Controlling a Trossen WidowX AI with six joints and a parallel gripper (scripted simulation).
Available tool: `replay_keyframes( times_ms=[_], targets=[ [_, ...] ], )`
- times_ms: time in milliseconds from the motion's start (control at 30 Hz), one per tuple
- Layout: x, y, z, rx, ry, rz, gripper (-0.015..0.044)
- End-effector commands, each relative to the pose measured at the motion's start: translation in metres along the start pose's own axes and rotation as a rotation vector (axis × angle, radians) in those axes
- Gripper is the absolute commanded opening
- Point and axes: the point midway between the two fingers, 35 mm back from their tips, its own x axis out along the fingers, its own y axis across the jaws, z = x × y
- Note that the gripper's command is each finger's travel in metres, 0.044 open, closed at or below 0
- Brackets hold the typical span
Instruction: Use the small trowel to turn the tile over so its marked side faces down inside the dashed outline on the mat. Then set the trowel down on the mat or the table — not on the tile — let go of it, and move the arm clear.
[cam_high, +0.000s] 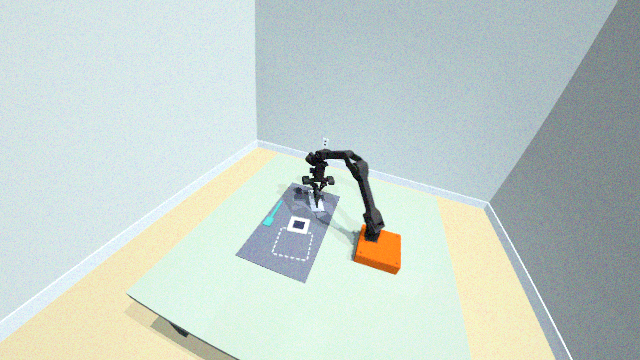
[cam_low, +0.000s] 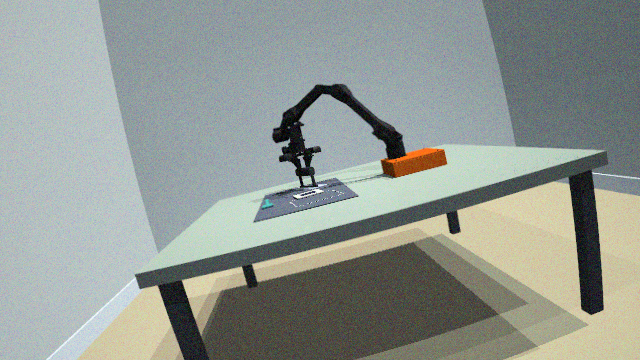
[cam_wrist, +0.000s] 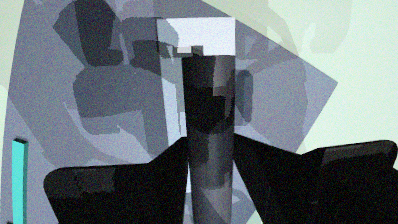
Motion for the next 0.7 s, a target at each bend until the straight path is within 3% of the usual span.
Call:
replay_keyframes(
  times_ms=[0, 367, 533, 667],
  targets=[
    [0.0005, 0.0, -0.0002, 0.105, 0.002, 0.001, 0.013],
    [0.0005, 0.0, -0.0002, 0.298, 0.002, 0.0, 0.013],
    [0.0005, 0.0, -0.0002, 0.298, 0.002, 0.0, 0.0261],
    [0.0005, 0.0, -0.0002, 0.298, 0.002, 0.0, 0.027]
  ],
)
